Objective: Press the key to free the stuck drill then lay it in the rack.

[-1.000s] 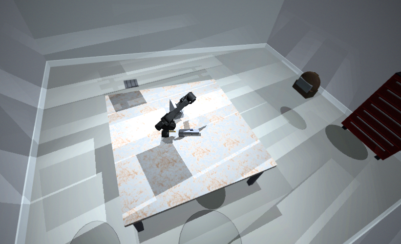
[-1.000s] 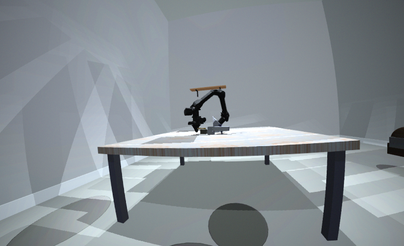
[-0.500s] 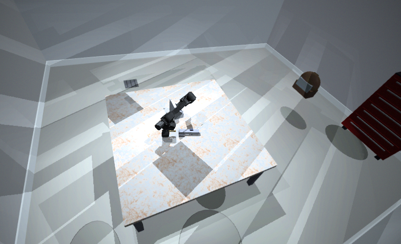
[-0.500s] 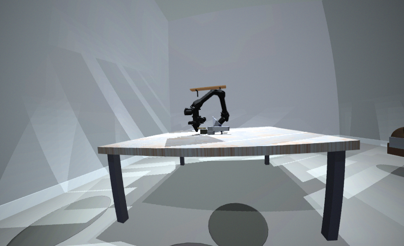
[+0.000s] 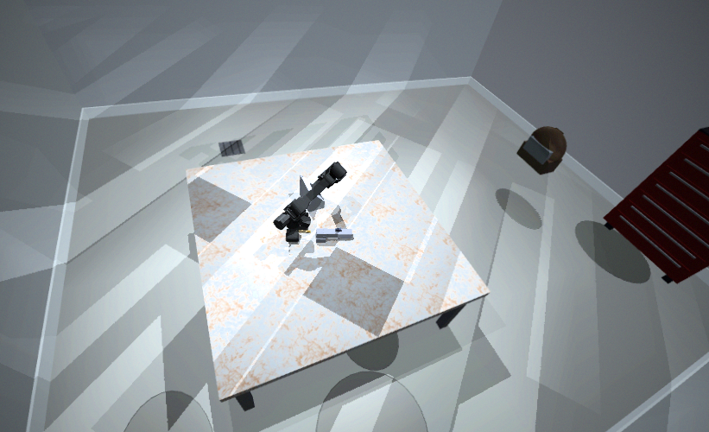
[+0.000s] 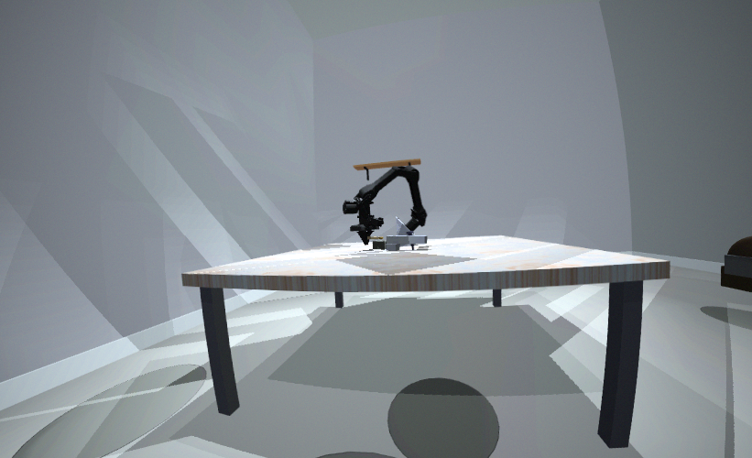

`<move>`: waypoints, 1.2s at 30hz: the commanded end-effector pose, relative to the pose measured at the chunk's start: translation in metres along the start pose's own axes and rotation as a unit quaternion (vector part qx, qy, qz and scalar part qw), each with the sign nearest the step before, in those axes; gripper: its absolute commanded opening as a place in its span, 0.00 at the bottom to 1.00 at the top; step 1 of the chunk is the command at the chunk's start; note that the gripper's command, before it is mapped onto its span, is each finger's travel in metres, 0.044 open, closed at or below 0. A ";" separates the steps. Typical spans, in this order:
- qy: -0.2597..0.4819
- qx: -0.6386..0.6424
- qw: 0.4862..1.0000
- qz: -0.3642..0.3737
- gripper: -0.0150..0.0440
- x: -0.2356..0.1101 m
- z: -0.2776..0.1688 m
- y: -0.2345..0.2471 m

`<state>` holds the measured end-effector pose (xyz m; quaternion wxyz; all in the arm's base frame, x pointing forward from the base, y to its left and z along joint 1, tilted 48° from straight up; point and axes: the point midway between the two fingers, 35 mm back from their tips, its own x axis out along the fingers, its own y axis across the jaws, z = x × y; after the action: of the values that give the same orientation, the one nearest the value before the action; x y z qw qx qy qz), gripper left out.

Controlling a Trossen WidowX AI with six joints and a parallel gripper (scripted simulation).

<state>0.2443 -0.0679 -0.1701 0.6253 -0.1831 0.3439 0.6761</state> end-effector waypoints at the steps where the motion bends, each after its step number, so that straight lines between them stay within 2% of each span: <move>1: 0.002 -0.003 1.000 -0.001 0.25 -0.003 0.000 0.000; 36: 0.002 -0.002 1.000 -0.001 0.25 -0.010 0.000 0.002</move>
<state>0.2425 -0.0726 -0.1652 0.6253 -0.1828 0.3441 0.6761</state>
